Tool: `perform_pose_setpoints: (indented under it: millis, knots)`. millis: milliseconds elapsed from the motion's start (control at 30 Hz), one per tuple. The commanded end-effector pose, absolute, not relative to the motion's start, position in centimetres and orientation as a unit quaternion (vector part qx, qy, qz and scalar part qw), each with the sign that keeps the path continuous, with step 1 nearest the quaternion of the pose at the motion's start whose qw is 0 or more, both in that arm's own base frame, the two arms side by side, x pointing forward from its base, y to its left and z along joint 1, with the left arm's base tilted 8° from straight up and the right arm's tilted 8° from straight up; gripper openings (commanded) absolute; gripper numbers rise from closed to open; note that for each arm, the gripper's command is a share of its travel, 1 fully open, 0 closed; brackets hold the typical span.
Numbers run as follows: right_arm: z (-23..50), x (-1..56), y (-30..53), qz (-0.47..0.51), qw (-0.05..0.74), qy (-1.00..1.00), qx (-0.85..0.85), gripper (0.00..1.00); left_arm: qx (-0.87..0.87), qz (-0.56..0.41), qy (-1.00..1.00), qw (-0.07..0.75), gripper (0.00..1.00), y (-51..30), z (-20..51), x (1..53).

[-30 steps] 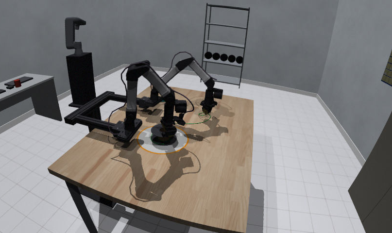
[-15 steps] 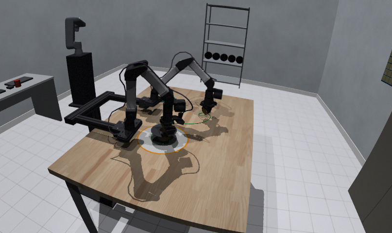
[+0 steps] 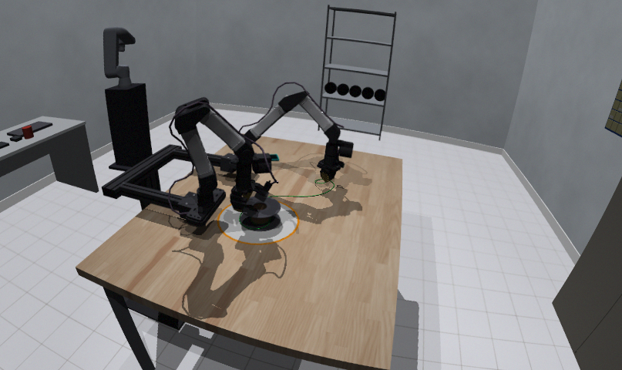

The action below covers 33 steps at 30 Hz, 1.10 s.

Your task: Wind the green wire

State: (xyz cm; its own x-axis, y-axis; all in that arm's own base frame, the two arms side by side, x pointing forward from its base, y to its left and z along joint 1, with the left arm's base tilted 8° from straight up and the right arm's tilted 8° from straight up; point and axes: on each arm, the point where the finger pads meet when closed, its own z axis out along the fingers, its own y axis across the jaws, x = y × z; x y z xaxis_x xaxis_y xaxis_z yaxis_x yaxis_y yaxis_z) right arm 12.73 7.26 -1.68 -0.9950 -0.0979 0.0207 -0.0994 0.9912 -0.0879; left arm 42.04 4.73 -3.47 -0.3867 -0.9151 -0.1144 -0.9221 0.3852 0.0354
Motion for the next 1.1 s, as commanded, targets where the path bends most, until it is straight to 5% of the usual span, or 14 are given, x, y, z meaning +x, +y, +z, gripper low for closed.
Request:
perform_pose_setpoints:
  millis: [0,467,1067]
  knots:
    - [-1.3,11.7,9.6,0.044,-0.016,-0.991,-0.123,0.81,-0.552,0.037,0.831,0.057,0.00,4.5,-1.9,42.8]
    - [-1.5,14.7,9.5,0.043,-0.052,-0.882,-0.467,0.81,-0.552,0.037,0.831,0.057,0.00,4.4,-1.7,42.8]
    - [-1.6,14.6,9.3,0.043,-0.053,-0.880,-0.470,0.81,-0.553,0.037,0.831,0.057,0.00,4.2,-1.4,43.0]
